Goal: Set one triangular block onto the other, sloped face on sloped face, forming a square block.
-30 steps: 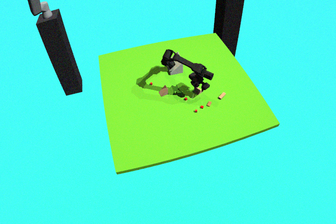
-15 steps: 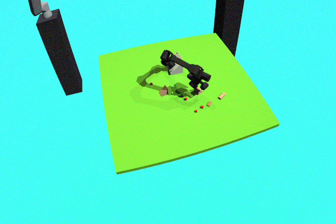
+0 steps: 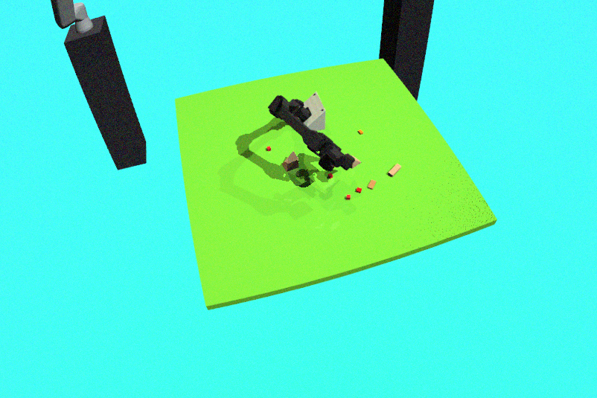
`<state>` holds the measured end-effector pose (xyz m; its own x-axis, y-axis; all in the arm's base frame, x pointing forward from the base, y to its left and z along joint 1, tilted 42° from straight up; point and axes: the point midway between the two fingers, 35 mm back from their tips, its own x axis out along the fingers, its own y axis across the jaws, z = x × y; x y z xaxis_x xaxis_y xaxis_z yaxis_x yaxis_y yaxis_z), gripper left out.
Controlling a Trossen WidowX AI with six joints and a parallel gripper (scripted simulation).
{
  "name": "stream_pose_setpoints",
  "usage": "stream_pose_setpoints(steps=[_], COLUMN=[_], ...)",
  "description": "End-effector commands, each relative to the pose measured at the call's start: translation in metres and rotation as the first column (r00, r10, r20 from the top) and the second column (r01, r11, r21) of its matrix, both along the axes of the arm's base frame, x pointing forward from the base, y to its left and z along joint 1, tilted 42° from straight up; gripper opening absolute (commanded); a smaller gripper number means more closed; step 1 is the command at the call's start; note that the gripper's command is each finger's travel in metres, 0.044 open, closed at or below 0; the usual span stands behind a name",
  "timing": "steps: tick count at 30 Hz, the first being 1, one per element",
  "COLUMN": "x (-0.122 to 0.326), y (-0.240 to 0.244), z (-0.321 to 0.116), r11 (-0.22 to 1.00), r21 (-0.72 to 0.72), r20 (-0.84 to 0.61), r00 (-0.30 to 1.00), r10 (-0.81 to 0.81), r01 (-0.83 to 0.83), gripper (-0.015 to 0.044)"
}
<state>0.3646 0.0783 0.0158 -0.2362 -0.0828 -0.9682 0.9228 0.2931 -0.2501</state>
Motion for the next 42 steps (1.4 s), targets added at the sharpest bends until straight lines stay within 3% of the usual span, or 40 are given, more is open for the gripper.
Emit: stream_pose_setpoints(steps=[1, 42], x=[0.000, -0.013], y=[0.000, -0.004], z=[0.000, -0.066], r11=[1.000, 1.000], r21=[0.016, 0.017], r20=[0.000, -0.003], r00=[1.000, 1.000], r10=[0.002, 0.000], r01=[-0.002, 0.000], gripper=[0.0440, 0.0440])
